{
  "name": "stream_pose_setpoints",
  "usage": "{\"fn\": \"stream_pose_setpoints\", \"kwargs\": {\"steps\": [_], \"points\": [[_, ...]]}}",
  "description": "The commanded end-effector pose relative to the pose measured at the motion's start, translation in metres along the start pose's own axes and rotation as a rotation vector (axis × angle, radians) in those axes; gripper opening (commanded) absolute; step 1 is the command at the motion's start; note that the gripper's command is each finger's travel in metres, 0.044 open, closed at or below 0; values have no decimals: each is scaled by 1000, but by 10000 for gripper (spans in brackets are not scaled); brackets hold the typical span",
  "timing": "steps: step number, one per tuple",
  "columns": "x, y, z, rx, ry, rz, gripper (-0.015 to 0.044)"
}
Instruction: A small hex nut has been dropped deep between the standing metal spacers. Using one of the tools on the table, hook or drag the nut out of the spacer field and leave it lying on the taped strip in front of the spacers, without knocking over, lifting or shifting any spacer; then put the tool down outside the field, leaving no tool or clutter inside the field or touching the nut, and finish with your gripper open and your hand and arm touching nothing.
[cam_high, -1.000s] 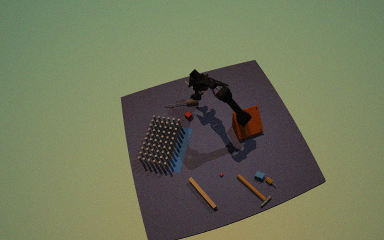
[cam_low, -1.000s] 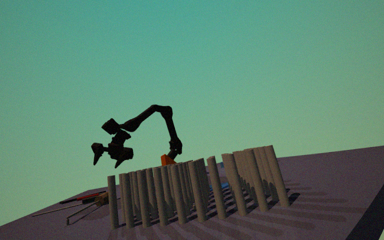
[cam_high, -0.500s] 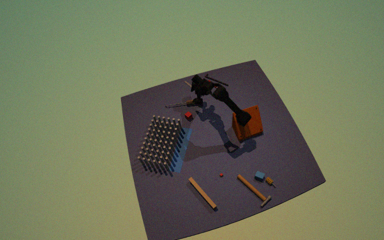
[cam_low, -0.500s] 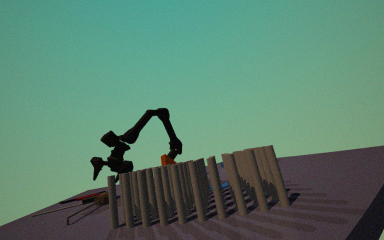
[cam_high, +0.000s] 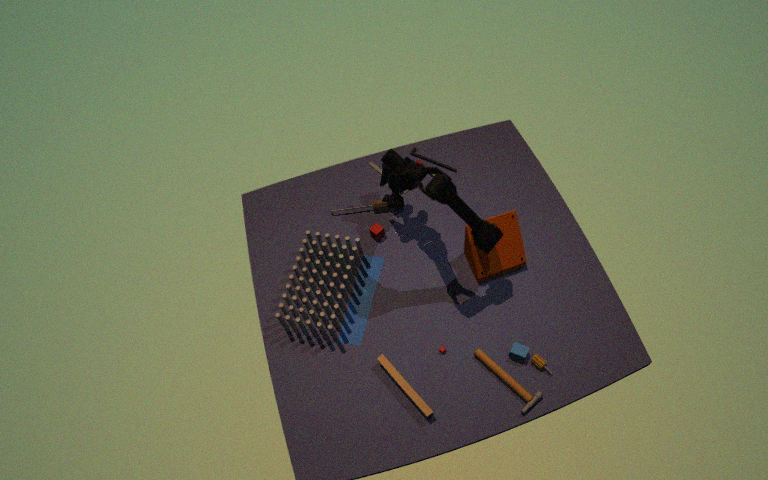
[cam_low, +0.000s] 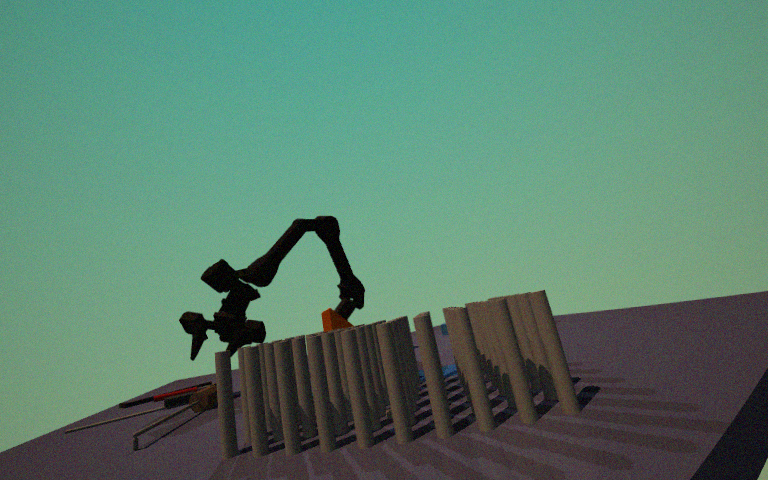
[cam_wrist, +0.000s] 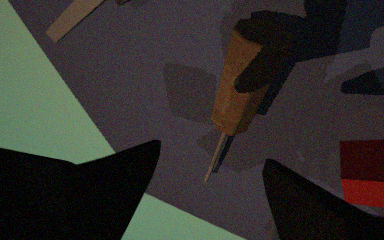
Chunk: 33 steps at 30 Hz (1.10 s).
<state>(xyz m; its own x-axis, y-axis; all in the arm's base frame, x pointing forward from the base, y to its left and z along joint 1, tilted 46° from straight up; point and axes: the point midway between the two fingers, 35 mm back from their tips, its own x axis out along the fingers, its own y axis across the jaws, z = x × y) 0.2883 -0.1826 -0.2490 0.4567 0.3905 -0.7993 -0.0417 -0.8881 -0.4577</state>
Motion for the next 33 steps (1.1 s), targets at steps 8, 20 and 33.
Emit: {"fn": "stream_pose_setpoints", "kwargs": {"steps": [8,20,33], "points": [[1,0,-1,1,1,1,280],[17,-5,8,2,2,0,280],[34,-10,19,3,2,-1,280]]}}
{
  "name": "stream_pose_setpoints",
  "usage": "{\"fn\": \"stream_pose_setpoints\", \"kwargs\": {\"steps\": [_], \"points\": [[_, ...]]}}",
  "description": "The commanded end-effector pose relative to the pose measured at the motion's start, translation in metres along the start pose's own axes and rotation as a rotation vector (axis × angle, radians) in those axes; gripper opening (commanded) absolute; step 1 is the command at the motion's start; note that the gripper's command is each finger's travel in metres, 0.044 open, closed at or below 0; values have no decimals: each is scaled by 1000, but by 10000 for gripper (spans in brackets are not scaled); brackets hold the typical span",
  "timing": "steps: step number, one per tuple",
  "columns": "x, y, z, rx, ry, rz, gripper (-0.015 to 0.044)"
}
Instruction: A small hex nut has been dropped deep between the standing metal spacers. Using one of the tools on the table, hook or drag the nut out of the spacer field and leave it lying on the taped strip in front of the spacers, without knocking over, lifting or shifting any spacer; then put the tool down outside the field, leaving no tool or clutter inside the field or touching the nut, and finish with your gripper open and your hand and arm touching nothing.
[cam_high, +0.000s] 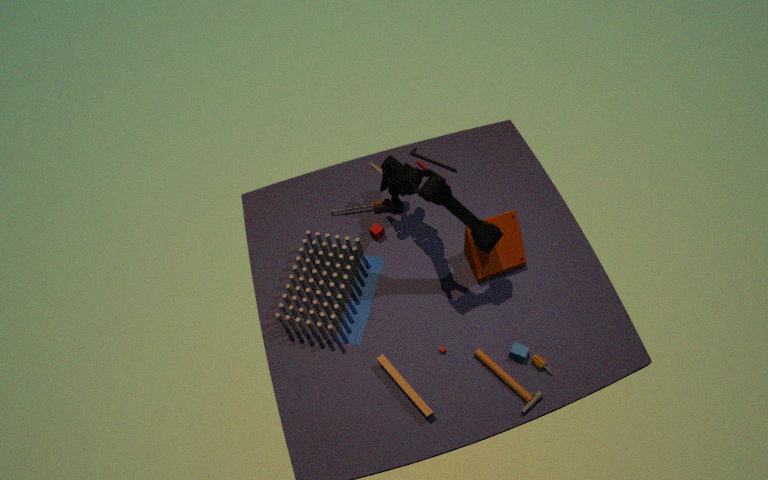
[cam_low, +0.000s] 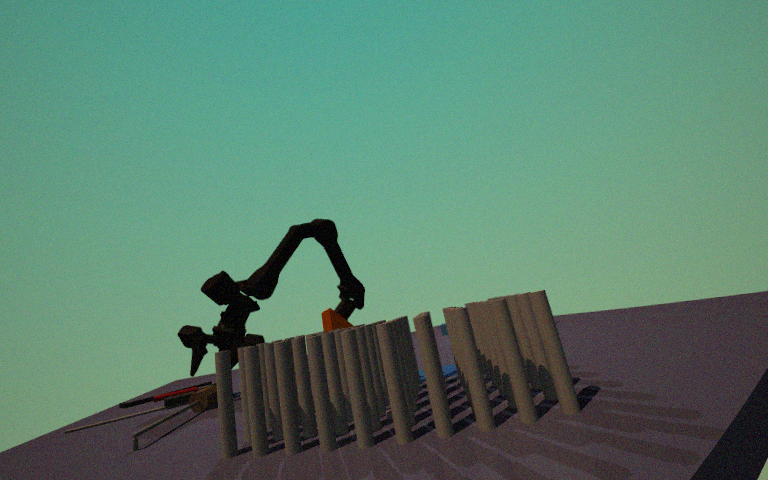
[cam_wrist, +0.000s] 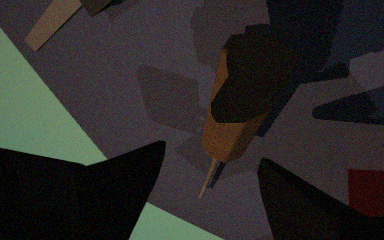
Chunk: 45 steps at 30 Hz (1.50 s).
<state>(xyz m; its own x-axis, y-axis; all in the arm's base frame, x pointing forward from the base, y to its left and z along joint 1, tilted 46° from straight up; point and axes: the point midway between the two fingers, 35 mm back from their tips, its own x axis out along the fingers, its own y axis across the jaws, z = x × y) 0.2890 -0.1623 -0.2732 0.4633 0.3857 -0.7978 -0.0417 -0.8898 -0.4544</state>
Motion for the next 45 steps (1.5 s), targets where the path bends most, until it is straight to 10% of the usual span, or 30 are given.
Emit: {"fn": "stream_pose_setpoints", "kwargs": {"steps": [1,21,38,45], "points": [[7,-4,7,5,-5,-5,280],[29,-14,24,6,-4,-8,280],[12,-2,6,5,-5,-4,10],[-29,18,-27,4,-6,-1,0]]}}
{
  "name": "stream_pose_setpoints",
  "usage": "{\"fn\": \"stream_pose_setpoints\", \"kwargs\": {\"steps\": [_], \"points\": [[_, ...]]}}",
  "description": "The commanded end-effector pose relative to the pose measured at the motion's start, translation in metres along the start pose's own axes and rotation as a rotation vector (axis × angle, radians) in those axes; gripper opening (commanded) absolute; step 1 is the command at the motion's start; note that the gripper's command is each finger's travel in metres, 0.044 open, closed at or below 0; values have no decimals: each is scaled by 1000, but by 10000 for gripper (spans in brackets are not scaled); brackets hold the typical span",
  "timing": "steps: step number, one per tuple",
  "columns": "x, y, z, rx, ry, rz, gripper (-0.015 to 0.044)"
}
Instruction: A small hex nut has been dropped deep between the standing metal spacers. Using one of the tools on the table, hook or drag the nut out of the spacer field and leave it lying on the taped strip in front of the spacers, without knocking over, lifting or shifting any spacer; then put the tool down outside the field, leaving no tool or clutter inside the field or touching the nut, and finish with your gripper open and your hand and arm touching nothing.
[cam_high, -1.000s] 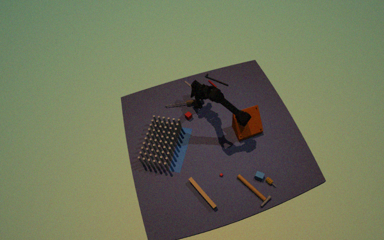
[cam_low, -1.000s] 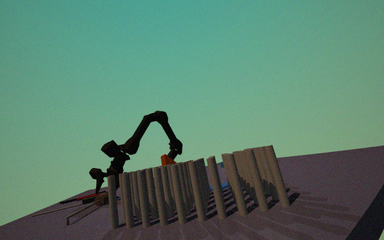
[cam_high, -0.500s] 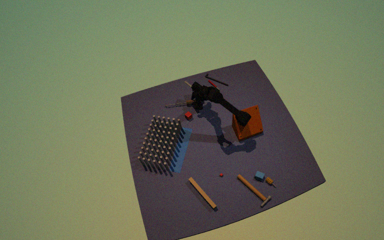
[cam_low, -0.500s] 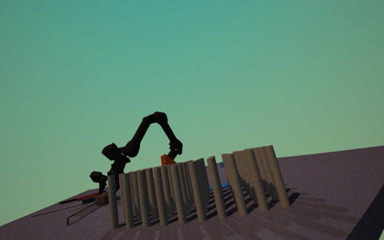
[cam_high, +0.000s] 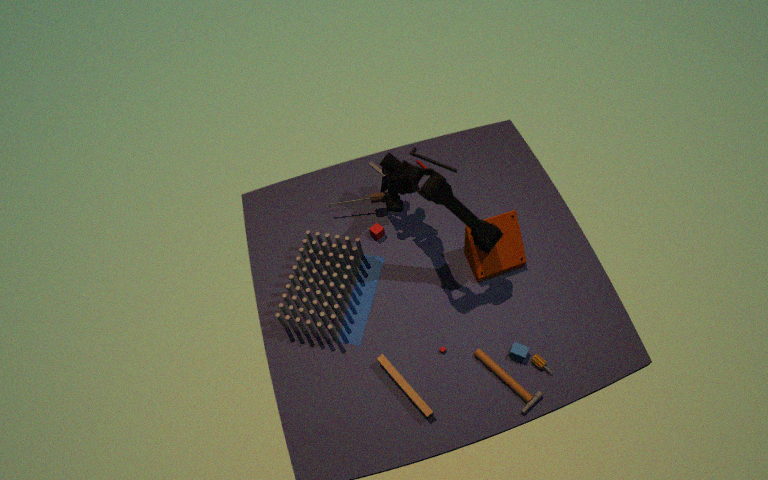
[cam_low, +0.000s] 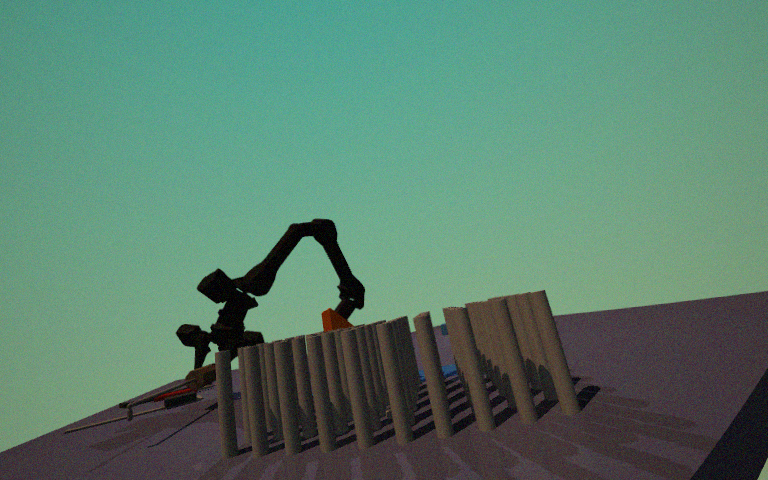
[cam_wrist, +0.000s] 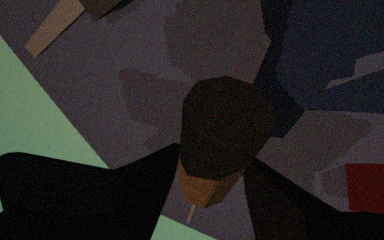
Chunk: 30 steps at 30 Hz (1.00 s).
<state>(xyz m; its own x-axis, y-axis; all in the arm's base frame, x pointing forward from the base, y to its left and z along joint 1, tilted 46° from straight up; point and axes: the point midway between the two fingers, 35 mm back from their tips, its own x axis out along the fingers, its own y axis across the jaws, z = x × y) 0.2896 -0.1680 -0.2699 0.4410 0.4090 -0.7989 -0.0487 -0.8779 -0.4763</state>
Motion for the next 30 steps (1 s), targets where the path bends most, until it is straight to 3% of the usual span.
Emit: {"fn": "stream_pose_setpoints", "kwargs": {"steps": [1,11,20,30], "points": [[-33,16,-28,-14,20,19,0],[-104,31,-62,-15,20,18,0],[-112,34,-52,-56,-14,50,0],[-119,17,-67,-374,-56,60,0]]}}
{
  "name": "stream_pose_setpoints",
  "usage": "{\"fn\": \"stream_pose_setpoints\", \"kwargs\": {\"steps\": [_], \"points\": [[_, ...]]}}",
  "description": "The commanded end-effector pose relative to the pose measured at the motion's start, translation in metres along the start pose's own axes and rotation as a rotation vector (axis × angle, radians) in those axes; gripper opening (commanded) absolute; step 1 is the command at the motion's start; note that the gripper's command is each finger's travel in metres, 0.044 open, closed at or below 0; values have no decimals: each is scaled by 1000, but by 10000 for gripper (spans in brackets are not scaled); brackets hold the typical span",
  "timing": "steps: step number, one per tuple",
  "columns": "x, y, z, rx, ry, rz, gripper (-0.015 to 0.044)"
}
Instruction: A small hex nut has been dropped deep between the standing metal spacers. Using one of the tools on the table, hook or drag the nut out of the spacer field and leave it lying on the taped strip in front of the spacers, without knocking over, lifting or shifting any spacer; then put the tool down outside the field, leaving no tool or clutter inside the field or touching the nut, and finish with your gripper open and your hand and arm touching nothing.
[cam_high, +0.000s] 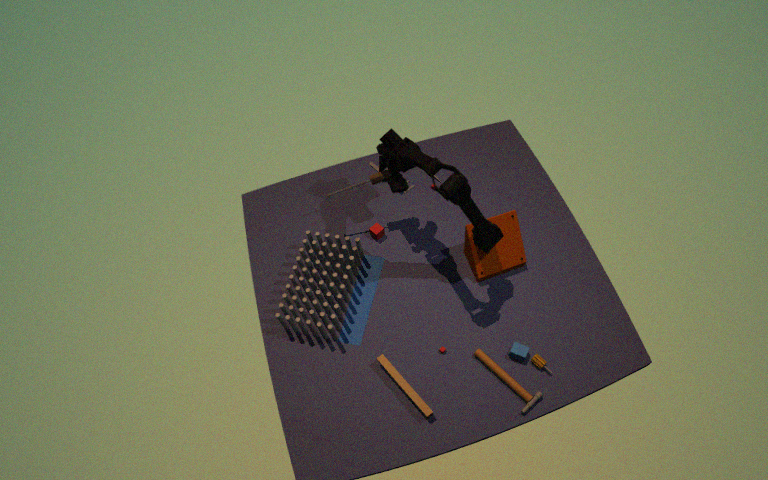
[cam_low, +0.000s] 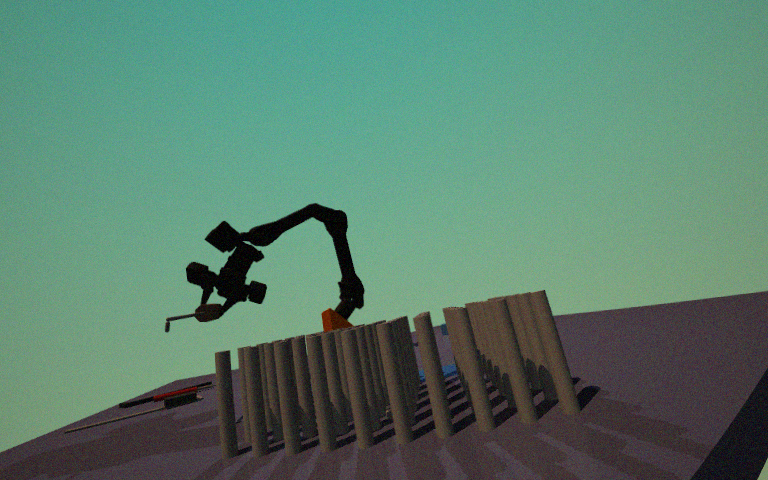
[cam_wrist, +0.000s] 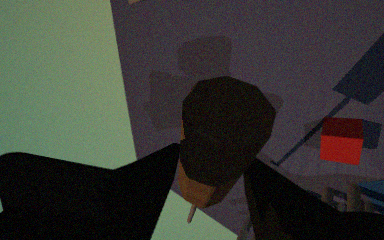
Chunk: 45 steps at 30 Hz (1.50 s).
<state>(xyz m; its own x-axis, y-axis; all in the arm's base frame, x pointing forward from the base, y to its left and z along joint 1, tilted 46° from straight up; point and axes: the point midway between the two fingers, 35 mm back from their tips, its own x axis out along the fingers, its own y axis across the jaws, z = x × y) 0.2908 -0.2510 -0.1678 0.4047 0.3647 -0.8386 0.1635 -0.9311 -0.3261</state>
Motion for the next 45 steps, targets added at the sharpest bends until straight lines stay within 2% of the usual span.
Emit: {"fn": "stream_pose_setpoints", "kwargs": {"steps": [1,5,16,45], "points": [[-5,-6,-11,-146,-14,7,0],[-8,-11,-17,-274,-28,8,0],[-30,-6,-36,-410,-53,93,0],[-48,-50,-77,-1320,-164,56,0]]}}
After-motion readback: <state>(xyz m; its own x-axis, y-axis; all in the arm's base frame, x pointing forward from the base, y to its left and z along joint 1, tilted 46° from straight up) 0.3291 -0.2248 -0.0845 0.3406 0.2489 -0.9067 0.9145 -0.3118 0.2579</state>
